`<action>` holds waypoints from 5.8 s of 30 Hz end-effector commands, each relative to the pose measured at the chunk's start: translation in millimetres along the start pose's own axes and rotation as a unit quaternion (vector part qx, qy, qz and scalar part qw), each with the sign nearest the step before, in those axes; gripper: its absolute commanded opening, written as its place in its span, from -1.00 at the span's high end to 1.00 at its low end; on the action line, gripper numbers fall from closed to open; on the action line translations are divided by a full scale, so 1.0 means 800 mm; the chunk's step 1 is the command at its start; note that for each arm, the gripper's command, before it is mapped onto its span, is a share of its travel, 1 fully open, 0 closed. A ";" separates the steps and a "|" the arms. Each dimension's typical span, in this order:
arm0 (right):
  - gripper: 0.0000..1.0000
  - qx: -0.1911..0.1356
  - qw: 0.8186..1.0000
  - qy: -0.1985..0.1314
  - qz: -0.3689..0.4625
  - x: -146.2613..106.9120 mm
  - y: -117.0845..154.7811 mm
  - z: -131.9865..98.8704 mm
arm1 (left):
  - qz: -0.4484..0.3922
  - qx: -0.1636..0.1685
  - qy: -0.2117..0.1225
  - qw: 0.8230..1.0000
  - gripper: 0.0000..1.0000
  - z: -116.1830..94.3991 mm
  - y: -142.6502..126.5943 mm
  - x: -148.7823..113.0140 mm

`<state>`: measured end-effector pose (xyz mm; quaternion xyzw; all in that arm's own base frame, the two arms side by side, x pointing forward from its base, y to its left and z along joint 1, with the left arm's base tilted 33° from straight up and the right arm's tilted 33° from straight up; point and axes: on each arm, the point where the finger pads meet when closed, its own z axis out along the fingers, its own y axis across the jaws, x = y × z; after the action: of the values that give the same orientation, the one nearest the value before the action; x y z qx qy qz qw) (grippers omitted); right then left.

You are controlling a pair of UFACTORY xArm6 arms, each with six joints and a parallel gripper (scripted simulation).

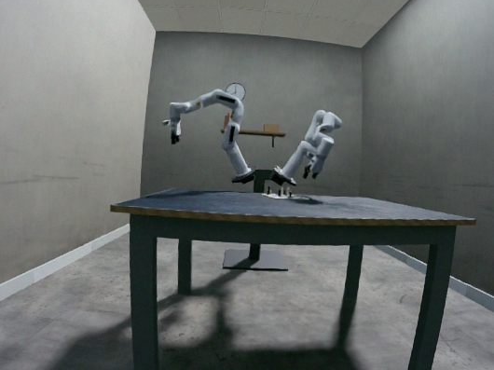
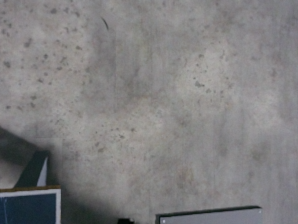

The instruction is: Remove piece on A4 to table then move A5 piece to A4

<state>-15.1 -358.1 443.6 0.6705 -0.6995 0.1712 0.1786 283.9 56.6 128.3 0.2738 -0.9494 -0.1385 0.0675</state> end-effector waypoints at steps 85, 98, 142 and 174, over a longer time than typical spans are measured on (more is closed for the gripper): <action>-1.00 0.000 1.000 0.002 0.000 0.001 0.000 -0.002 | 0.791 -0.228 -0.163 0.543 -1.00 0.016 -0.213 0.061; -1.00 0.000 1.000 0.002 0.000 0.001 0.000 -0.002 | 0.887 -0.256 -0.112 0.368 -1.00 0.022 -0.214 0.056; -1.00 0.000 1.000 0.002 0.000 0.001 0.000 -0.002 | 0.908 -0.262 0.087 -0.316 -1.00 0.044 -0.213 0.043; -1.00 0.000 1.000 0.002 0.000 0.001 0.000 -0.002 | 0.874 -0.252 0.111 -0.399 0.29 0.047 -0.213 0.041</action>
<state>-15.1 -358.1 443.6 0.6705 -0.6995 0.1712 0.1786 332.7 -89.9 42.0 0.9411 -0.1822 0.0928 -0.2693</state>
